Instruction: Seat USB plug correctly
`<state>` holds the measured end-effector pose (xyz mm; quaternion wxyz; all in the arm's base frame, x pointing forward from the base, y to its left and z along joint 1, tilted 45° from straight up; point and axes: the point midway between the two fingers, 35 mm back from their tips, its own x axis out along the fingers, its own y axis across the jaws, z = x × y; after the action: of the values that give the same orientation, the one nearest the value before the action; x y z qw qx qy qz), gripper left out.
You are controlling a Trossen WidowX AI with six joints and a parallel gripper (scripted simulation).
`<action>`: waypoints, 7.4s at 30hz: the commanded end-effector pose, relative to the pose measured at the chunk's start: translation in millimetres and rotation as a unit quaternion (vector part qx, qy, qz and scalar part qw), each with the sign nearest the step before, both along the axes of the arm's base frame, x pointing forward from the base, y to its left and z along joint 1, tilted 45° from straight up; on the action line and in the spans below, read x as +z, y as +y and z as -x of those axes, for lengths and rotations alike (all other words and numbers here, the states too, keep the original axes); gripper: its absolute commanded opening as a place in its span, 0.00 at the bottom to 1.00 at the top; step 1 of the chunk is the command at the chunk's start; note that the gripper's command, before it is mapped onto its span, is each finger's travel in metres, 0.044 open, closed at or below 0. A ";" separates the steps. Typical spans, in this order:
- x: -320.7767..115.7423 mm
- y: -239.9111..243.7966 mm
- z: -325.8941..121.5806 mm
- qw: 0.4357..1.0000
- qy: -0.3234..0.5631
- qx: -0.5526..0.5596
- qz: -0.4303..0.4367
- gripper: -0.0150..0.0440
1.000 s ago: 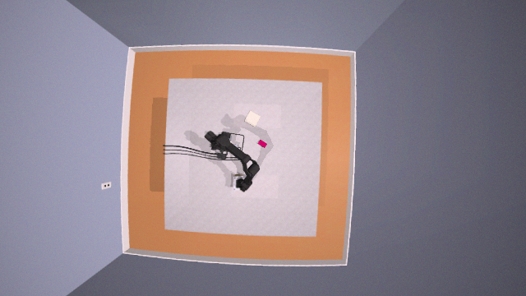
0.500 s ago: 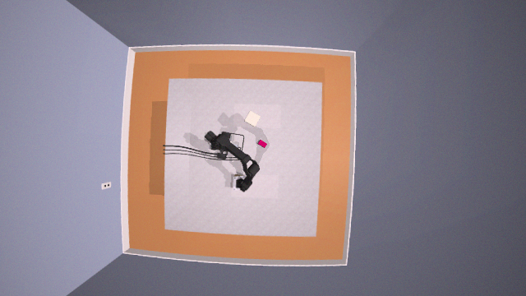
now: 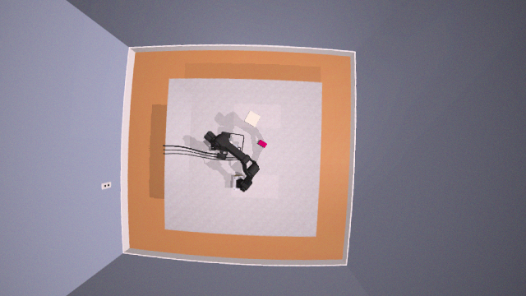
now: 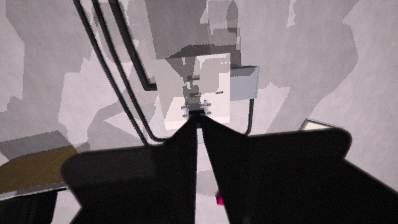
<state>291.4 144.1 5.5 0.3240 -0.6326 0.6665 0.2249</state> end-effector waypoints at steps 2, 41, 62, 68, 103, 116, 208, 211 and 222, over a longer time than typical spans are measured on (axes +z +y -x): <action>3.4 4.0 -0.8 1.000 -0.002 -0.003 -0.003 0.25; 15.8 15.2 0.0 0.999 -0.038 -0.039 -0.001 0.25; 15.6 14.9 0.1 0.945 -0.229 -0.234 -0.003 0.25; 15.6 14.9 0.1 0.916 -0.280 -0.286 -0.004 0.25; 15.6 14.9 0.1 0.645 -0.534 -0.547 -0.008 0.25; 15.6 14.9 0.1 0.506 -0.602 -0.617 -0.009 0.25; 14.4 9.9 0.0 0.009 -0.704 -0.710 -0.010 0.25; 14.3 9.5 0.0 0.009 -0.704 -0.710 -0.010 0.25; 13.9 8.0 0.1 0.011 -0.706 -0.708 -0.010 0.25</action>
<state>290.8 153.1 19.6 0.6365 0.3121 0.2245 -0.6686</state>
